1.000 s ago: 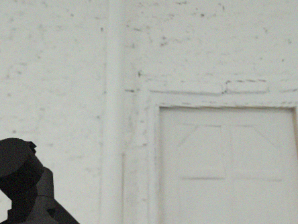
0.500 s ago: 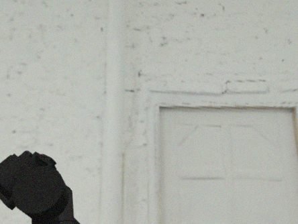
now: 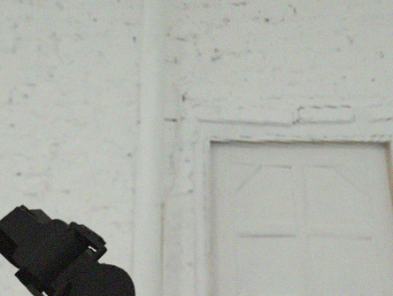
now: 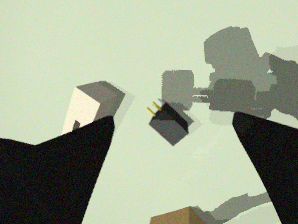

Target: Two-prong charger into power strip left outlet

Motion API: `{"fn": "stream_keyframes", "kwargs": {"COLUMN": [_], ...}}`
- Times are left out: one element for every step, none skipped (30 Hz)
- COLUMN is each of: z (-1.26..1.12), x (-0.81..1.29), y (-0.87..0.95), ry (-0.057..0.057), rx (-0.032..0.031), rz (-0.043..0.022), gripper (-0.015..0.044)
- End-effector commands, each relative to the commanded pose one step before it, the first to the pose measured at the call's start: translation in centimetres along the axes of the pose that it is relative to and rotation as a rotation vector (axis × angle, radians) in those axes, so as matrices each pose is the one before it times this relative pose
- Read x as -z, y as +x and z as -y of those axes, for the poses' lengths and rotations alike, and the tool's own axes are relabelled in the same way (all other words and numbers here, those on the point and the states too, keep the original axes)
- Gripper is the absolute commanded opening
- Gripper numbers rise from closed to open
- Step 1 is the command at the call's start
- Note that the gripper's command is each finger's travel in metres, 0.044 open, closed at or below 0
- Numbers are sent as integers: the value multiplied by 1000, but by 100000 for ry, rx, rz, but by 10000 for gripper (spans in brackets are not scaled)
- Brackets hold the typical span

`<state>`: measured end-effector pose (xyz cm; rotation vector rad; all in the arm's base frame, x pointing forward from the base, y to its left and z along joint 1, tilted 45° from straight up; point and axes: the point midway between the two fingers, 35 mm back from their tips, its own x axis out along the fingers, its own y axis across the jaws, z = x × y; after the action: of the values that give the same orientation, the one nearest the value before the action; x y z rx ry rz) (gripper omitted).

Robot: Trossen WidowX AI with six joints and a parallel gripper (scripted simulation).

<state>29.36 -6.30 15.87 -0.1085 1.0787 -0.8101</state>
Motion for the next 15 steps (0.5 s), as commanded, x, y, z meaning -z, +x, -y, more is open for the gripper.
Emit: {"fn": "stream_keyframes", "kwargs": {"z": [-265, -74, -78, -82, -86, -90, -94, -97, -109, -113, -116, -120, -123, -126, -129], "x": [1034, 155, 152, 149, 146, 143, 140, 137, 136, 132, 129, 125, 121, 117, 113], "y": [1159, 204, 203, 202, 200, 199, 198, 197, 196, 195, 194, 193, 192, 191, 189], "ry": [-15921, -3279, -3282, -3285, -3288, -3291, -3294, -3297, -3301, -3308, -3311, -3314, -3317, -3320, -3322], "rx": [4113, 674, 655, 635, 616, 596, 575, 555, 531, 511, 490, 469, 448, 427, 406], "rz": [-3943, -735, -749, -763, -776, -788, -800, -812, -825, -836, -845, -854, -863, -871, -878], "gripper": [440, 440, 440, 440, 440, 440, 440, 440, 440, 440, 440, 440, 440, 440, 440]}}
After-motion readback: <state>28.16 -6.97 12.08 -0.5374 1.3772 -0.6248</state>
